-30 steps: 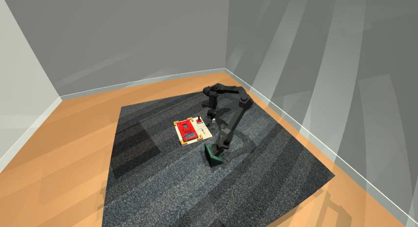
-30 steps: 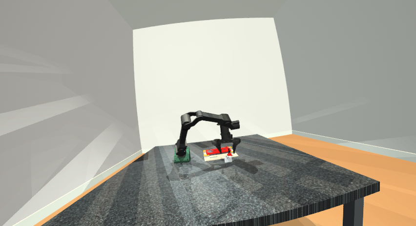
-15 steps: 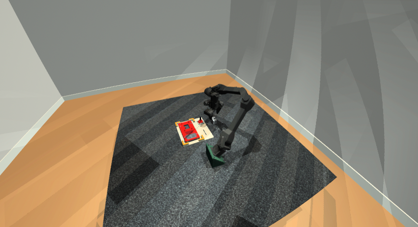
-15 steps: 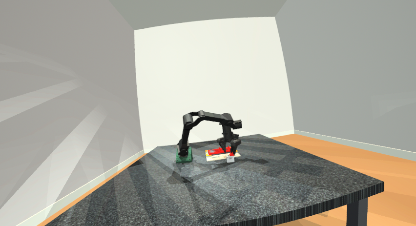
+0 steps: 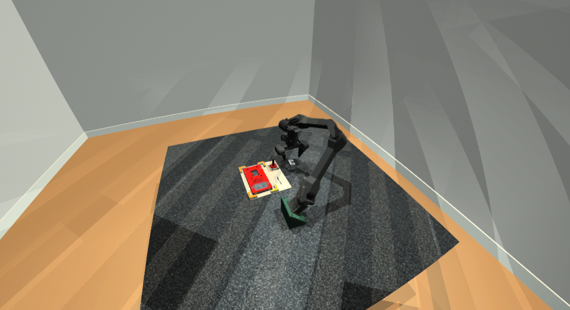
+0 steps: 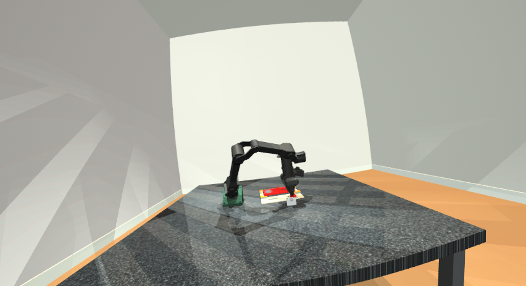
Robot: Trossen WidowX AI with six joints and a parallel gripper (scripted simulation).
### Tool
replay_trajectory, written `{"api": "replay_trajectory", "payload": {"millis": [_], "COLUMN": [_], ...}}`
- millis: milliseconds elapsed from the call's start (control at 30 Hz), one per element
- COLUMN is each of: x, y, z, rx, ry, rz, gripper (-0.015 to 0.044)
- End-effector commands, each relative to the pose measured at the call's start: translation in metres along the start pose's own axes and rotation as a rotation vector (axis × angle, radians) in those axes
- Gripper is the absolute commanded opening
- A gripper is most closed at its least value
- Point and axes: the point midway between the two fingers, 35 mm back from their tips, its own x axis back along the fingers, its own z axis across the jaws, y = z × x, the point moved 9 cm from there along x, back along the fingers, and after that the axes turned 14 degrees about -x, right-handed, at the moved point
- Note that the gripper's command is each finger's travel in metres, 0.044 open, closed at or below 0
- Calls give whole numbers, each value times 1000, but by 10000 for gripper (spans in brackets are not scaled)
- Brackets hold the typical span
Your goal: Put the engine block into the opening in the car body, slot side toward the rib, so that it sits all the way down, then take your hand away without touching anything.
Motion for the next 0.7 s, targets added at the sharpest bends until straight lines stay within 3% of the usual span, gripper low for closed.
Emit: {"api": "replay_trajectory", "payload": {"millis": [0,667], "x": [1,3], "y": [0,0], "z": [0,0], "rx": [-132,-826], "ry": [2,1], "rz": [3,5], "gripper": [440,440]}}
